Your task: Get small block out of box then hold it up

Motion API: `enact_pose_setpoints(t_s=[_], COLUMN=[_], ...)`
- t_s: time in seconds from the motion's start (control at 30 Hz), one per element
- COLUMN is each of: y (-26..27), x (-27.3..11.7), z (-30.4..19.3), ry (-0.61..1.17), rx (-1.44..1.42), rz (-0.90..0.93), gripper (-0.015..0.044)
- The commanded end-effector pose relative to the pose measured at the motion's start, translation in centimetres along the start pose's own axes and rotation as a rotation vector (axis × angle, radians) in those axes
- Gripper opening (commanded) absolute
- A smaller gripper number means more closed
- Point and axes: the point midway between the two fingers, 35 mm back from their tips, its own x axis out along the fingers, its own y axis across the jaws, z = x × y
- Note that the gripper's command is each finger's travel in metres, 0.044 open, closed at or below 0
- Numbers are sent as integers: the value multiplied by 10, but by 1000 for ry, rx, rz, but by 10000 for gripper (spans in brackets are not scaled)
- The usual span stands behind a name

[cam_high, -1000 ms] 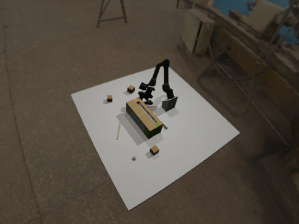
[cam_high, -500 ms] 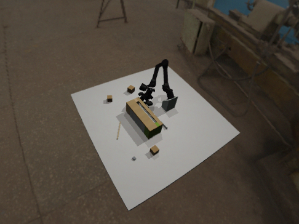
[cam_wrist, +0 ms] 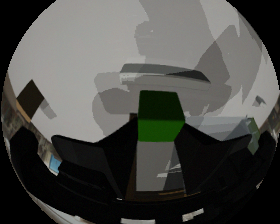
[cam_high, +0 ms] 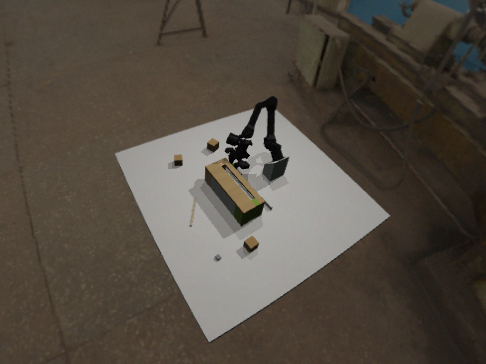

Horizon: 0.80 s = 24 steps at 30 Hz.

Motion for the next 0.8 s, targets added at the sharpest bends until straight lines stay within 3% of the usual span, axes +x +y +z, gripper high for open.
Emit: enact_pose_setpoints(t_s=[0.0, 0.3, 0.77], y=[5, 5, -1], x=[-20, -31, -38], z=[-9, -12, -14], ry=[12, 13, -19], rx=[12, -14, -575], rz=[16, 19, 15], gripper=[0, 0, 0])
